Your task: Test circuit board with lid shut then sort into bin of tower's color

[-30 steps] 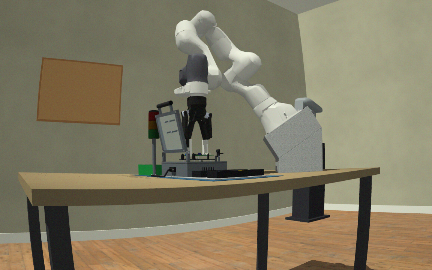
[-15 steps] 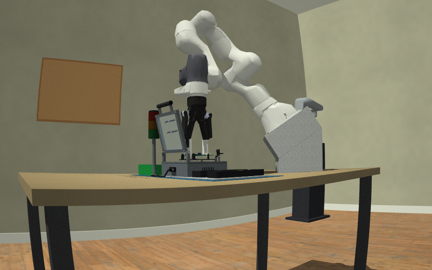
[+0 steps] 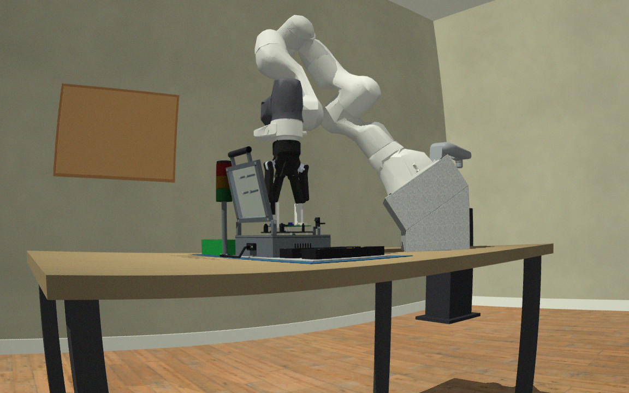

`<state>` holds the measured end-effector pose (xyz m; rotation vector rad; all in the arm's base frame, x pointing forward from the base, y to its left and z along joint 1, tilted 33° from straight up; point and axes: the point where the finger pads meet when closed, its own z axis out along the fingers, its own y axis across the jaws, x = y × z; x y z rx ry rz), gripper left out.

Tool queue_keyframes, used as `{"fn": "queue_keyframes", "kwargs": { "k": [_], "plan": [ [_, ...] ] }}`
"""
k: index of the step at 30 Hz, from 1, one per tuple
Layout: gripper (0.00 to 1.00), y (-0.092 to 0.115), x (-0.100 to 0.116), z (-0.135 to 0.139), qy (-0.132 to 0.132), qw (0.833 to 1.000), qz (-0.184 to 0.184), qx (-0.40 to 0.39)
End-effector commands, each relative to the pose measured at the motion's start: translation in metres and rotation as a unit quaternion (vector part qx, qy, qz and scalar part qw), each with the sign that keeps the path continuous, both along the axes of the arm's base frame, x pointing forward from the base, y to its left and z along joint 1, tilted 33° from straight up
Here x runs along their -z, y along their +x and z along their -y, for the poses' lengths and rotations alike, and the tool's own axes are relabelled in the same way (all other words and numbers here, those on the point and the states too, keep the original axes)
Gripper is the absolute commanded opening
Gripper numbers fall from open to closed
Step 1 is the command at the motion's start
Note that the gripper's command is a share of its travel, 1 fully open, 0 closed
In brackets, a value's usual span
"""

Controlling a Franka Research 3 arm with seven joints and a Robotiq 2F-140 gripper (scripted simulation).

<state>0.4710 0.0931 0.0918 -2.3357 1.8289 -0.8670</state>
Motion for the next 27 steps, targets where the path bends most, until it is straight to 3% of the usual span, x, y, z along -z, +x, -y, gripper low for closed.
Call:
{"fn": "queue_keyframes", "kwargs": {
  "k": [1,27],
  "plan": [
    [0.46,0.001,0.0001,-0.0003,0.003,1.0,0.001,0.002],
    [0.46,0.0024,0.0028,0.0006,0.003,1.0,0.001,0.002]
  ]
}}
